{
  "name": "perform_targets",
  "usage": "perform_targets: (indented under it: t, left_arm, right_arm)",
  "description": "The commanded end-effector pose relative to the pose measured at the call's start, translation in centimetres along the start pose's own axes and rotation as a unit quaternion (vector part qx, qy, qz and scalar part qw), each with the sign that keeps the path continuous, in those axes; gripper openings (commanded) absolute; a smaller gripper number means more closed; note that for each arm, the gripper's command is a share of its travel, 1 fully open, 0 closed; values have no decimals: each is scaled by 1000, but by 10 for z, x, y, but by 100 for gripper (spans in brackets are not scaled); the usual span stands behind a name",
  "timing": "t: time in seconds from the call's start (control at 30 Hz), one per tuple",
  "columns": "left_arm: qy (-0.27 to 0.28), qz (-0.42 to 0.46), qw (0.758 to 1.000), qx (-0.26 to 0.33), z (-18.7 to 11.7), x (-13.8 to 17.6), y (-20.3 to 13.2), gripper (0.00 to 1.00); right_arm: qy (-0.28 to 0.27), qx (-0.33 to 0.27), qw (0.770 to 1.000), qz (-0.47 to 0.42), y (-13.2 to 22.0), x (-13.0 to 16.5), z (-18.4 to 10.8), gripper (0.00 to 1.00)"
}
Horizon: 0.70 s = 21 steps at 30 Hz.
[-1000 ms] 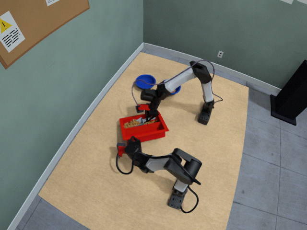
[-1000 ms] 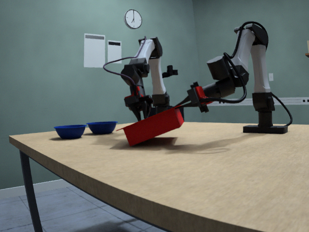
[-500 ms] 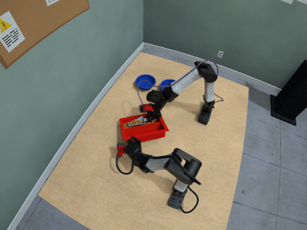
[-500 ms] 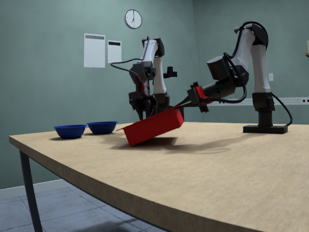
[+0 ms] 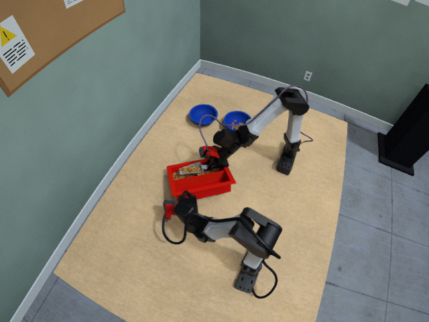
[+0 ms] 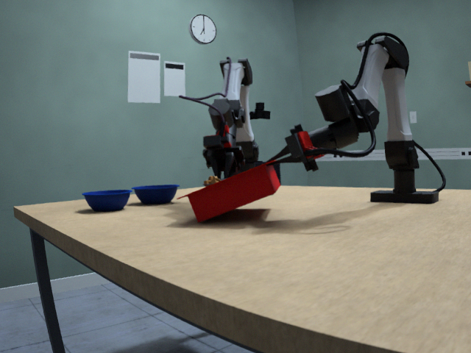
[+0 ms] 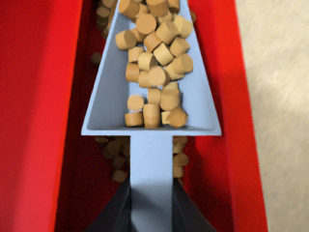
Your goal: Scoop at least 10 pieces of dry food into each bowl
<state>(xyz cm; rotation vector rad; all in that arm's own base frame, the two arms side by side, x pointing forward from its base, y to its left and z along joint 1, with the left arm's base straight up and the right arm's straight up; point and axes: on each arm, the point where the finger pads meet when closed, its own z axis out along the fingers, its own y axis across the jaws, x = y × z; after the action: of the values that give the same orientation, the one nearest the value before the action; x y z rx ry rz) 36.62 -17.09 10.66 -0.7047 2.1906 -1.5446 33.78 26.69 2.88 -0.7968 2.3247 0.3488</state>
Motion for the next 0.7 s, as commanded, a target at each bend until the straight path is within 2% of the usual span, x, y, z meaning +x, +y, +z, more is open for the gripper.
perform_targets:
  t: [0.0,0.17,0.2,0.27,0.37,0.53,0.6,0.67]
  left_arm:
    - [-4,54,997,46,-1,-6,-40,0]
    - [-4,54,997,46,-1,-6,-40,0]
    - [-4,54,997,46,-1,-6,-40,0]
    - [-4,54,997,46,-1,-6,-40,0]
    - [-4,54,997,46,-1,-6,-40,0]
    - [-4,54,997,46,-1,-6,-40,0]
    - [-4,54,997,46,-1,-6,-40,0]
    - [-4,54,997,46,-1,-6,-40,0]
  right_arm:
    - [-91,19,996,-16,3,-39,-13,0]
    - [-120,35,992,-24,5,-38,-16,0]
    - [-100,23,994,-22,6,-35,-14,0]
    - [-110,27,993,-18,2,-46,-17,0]
    - [-101,24,994,-18,0,-39,-13,0]
    - [-110,22,993,-18,0,-46,-18,0]
    - [-75,26,997,-10,1,-31,-20,0]
    - [-76,23,997,-11,4,-36,-25,0]
